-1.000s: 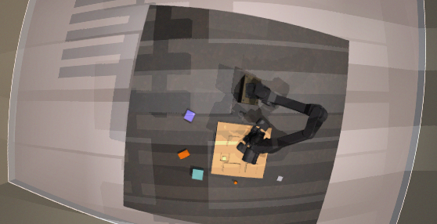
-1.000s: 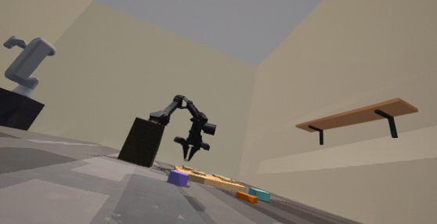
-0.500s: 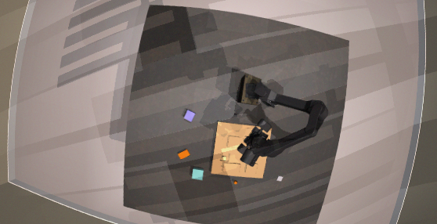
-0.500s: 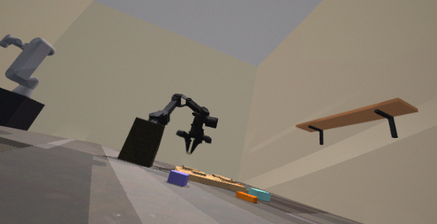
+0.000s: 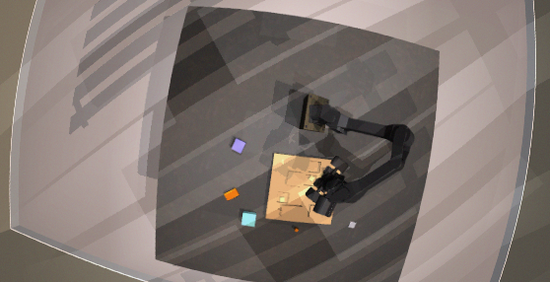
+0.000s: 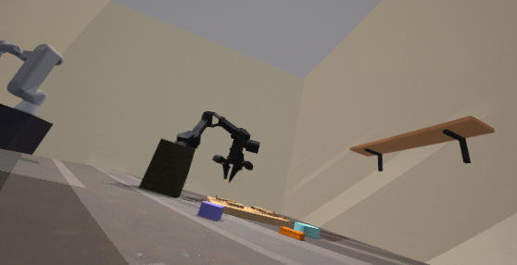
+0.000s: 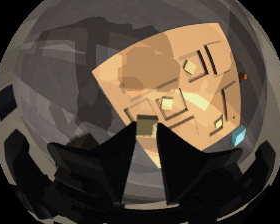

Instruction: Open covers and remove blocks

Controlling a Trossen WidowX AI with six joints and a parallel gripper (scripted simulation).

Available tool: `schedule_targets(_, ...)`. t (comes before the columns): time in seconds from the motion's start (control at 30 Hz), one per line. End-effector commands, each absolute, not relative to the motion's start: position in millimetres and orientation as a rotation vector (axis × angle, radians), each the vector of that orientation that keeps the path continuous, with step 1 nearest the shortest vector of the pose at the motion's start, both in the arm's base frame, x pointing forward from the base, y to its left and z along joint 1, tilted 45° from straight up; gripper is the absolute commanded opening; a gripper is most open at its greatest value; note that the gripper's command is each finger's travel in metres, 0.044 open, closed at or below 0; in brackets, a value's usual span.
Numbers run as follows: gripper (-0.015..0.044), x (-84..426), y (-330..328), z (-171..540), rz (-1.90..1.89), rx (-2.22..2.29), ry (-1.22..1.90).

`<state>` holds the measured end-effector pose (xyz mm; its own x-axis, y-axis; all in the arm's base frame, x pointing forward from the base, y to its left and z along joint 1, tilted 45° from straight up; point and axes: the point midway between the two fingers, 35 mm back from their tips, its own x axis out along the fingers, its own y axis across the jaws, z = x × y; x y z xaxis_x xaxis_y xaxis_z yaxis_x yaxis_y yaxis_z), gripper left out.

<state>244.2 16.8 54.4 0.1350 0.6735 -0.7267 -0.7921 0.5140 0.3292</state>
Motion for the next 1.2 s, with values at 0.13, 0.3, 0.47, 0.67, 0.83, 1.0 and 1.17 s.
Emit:
schedule_targets(0.13, 0.0080, 258, 29, 71, 1.059, -0.157, 0.972)
schedule_targets(0.3, 0.0080, 266, 39, 82, 1.056, -0.160, 0.973)
schedule_targets(0.47, 0.0080, 272, 50, 93, 1.055, -0.161, 0.972)
schedule_targets(0.67, 0.0080, 279, 63, 107, 1.055, -0.161, 0.969)
schedule_targets(0.83, 0.0080, 283, 75, 119, 1.056, -0.159, 0.965)
schedule_targets(1.0, 0.0080, 286, 87, 132, 1.058, -0.156, 0.960)
schedule_targets(1.17, 0.0080, 288, 100, 145, 1.061, -0.150, 0.954)
